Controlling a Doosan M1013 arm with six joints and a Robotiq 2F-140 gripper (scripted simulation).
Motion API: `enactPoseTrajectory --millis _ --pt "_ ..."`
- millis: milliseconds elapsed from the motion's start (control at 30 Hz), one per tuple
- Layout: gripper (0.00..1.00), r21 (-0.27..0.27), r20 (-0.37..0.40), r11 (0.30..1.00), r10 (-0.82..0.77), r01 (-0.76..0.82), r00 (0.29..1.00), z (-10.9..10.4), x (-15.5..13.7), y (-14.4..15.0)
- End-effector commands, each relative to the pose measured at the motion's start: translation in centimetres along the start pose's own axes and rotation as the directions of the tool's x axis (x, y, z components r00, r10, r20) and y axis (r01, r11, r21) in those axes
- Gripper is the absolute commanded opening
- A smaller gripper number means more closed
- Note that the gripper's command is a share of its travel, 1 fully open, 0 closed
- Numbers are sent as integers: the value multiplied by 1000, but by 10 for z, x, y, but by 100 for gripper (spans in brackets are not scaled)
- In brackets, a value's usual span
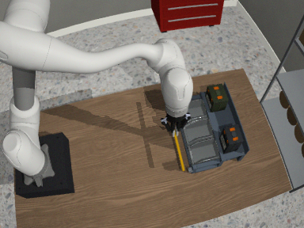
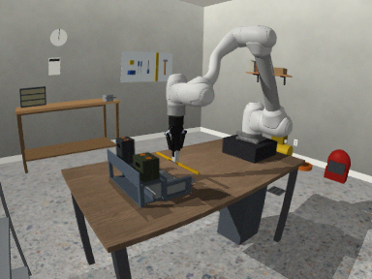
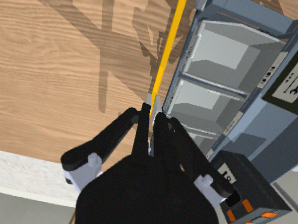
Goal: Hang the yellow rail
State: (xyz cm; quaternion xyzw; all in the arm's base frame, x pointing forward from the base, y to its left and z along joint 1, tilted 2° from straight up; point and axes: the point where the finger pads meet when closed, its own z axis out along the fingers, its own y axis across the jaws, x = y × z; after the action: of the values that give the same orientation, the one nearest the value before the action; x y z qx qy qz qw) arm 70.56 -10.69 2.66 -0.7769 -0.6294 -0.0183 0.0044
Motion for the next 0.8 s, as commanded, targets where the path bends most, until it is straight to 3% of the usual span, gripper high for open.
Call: enactPoseTrajectory --millis 0,767 --pt "10 -1 2 1000 -1 1 1000 4 -3 -2" --pt "10 -1 1 1000 -1 1 1000 6 0 16"
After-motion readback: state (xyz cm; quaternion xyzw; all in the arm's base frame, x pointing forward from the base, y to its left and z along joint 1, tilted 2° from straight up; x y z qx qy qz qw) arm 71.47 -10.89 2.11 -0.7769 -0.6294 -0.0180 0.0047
